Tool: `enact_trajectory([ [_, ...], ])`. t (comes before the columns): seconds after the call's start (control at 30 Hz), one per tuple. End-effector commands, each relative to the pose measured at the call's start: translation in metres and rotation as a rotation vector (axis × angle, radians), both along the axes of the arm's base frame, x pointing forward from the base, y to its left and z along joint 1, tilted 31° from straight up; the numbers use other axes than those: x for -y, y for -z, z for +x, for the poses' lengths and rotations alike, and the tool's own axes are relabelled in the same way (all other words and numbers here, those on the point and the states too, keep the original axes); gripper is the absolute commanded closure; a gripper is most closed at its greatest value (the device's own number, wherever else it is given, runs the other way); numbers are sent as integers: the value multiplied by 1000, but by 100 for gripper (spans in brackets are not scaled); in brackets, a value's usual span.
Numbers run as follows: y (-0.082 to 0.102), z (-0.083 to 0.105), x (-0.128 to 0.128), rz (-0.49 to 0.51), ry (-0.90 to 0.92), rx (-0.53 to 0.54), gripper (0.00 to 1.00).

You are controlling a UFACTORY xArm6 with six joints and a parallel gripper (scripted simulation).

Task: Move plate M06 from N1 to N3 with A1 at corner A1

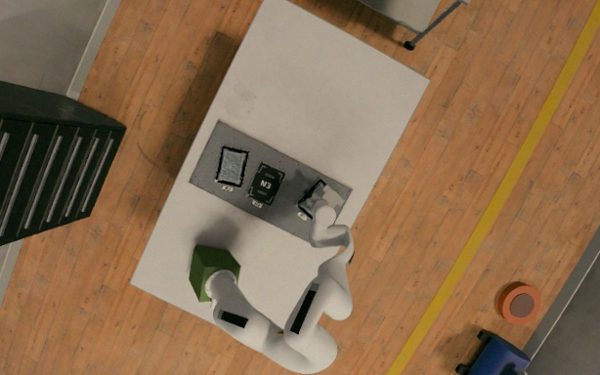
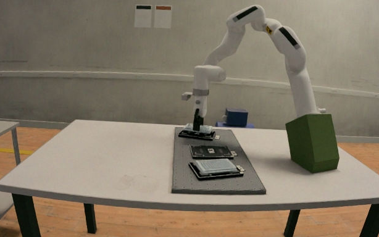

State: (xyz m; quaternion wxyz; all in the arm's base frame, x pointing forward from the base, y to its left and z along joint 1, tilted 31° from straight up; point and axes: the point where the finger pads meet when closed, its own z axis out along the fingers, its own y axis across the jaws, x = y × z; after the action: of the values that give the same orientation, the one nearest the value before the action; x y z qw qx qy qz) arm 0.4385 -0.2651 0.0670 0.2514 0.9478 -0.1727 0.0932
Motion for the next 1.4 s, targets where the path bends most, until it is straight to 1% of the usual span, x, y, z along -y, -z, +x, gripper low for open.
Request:
enact_trajectory([
  [0.0,-3,1,-1,0,-2,3,100],
  [0.4,-5,1,-3,0,-2,3,100],
  [1.37,-41,-3,-24,0,-2,4,100],
])
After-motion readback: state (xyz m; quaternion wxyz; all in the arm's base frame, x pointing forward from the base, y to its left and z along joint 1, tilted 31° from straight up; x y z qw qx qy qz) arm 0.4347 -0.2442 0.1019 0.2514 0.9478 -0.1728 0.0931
